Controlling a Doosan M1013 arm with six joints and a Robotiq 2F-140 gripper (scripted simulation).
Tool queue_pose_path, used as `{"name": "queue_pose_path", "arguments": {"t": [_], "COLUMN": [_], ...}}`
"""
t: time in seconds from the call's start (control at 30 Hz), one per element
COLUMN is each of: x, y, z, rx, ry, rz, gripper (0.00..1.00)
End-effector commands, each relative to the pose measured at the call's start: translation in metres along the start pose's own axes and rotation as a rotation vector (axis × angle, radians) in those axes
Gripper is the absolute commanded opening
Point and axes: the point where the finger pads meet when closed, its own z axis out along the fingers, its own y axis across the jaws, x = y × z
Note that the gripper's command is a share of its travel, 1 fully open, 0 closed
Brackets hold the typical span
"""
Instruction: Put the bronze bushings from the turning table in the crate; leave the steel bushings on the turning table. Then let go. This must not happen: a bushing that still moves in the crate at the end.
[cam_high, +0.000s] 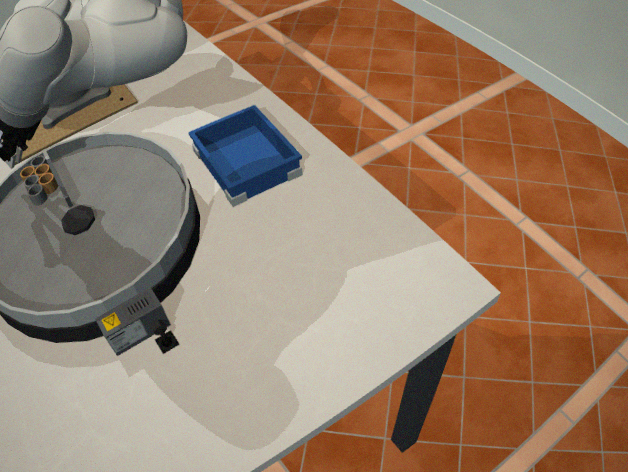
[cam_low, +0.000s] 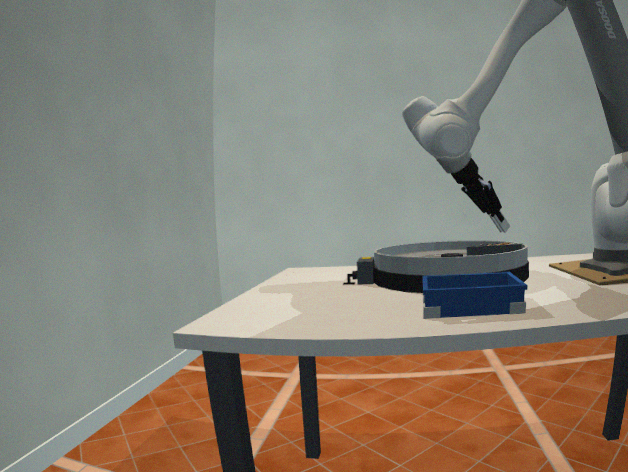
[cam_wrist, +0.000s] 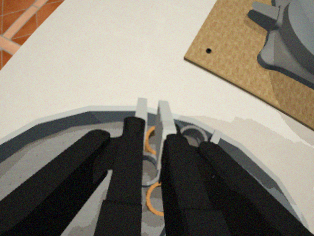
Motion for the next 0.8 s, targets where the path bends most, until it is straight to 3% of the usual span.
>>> {"name": "queue_pose_path", "arguments": {"t": [0.0, 0.77], "x": [0.0000, -0.0009], "y": [0.0000, 0.0013], "z": [0.0000, -0.0009], "rx": [0.000, -0.005], "ry": [0.000, -0.003], "rz": [0.000, 0.000], "gripper": [0.06, 0.06]}}
